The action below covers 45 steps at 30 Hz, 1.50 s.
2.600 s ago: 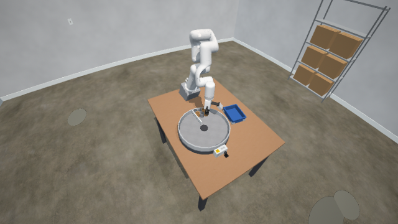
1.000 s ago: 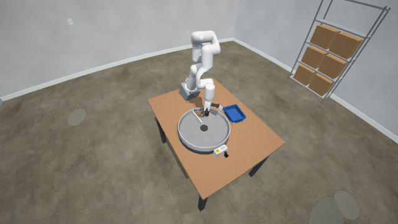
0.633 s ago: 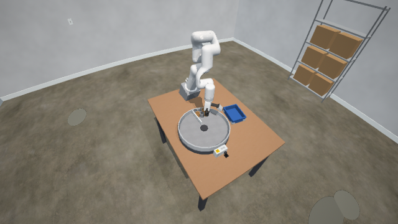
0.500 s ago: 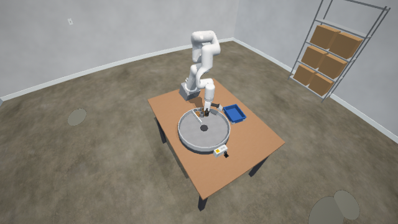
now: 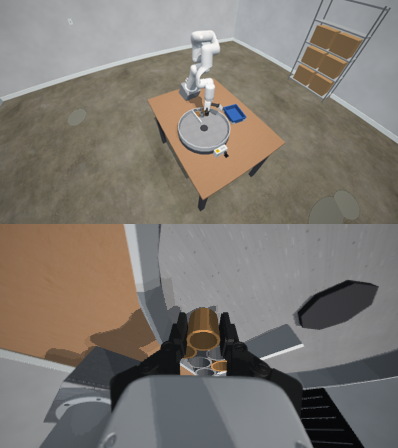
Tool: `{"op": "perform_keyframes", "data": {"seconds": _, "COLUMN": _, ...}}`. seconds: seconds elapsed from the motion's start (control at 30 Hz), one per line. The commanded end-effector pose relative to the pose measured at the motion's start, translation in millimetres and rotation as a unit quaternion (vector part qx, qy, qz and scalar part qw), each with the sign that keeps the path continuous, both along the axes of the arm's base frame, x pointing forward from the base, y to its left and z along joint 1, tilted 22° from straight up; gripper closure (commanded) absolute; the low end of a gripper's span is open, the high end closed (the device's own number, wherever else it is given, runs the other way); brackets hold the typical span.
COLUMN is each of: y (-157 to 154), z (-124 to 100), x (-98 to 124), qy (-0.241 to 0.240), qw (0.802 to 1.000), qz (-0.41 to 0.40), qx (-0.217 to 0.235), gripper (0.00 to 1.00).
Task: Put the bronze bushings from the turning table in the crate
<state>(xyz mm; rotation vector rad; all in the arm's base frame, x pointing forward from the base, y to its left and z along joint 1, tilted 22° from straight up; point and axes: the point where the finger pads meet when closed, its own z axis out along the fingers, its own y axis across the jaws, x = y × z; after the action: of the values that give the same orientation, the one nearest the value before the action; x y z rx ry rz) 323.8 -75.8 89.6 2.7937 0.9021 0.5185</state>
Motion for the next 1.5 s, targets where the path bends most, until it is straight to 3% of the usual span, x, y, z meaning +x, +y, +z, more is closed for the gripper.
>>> {"op": "perform_keyframes", "data": {"seconds": 0.0, "y": 0, "z": 8, "x": -2, "qy": -0.001, "qw": 1.000, "qz": 0.000, "qx": 0.000, "gripper": 1.00}}
{"op": "perform_keyframes", "data": {"seconds": 0.4, "y": 3, "z": 55, "x": -21, "qy": -0.001, "qw": 1.000, "qz": 0.000, "qx": 0.000, "gripper": 1.00}}
{"op": "perform_keyframes", "data": {"seconds": 1.47, "y": 4, "z": 62, "x": -22, "qy": 0.001, "qw": 0.999, "qz": 0.034, "qx": -0.014, "gripper": 1.00}}
